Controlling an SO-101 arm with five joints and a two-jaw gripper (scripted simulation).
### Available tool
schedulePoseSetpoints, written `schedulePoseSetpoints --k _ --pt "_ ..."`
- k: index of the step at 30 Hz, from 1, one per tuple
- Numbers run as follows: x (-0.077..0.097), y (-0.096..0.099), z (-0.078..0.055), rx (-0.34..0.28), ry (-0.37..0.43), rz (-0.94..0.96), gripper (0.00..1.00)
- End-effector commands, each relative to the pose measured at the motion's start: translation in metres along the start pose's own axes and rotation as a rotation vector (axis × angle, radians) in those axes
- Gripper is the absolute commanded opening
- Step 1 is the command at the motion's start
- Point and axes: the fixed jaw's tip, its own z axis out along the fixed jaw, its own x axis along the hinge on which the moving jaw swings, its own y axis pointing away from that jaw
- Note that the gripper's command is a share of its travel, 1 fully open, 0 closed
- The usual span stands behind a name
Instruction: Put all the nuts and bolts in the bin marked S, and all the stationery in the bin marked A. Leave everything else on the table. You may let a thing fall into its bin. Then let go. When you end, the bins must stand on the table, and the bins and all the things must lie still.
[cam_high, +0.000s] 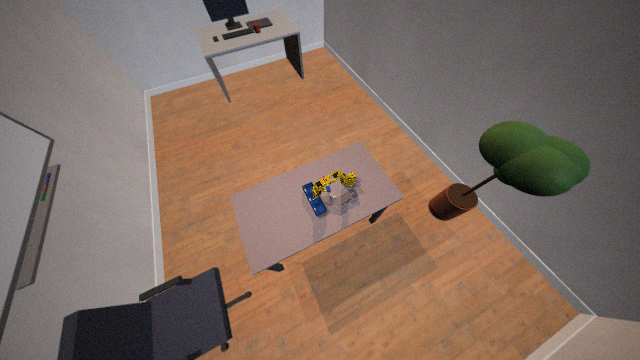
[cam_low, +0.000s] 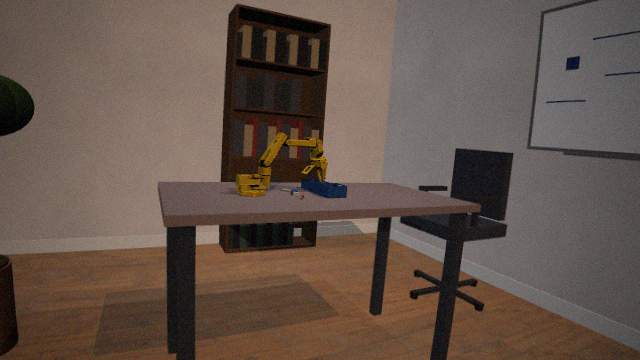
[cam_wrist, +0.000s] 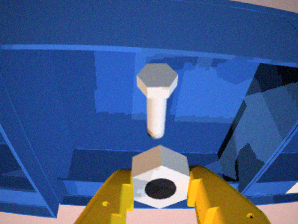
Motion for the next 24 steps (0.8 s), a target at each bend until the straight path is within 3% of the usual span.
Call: schedulePoseSetpoints --k 1,15,24 --pt "0.0097 0.0032 -0.0116 -0.002 0.075 -0.001 0.00" --pt "0.0080 0.0032 -0.0035 -0.002 0.075 -0.001 0.00" --pt "0.0068 0.0031 -0.0081 -0.002 0.086 -0.001 0.00"
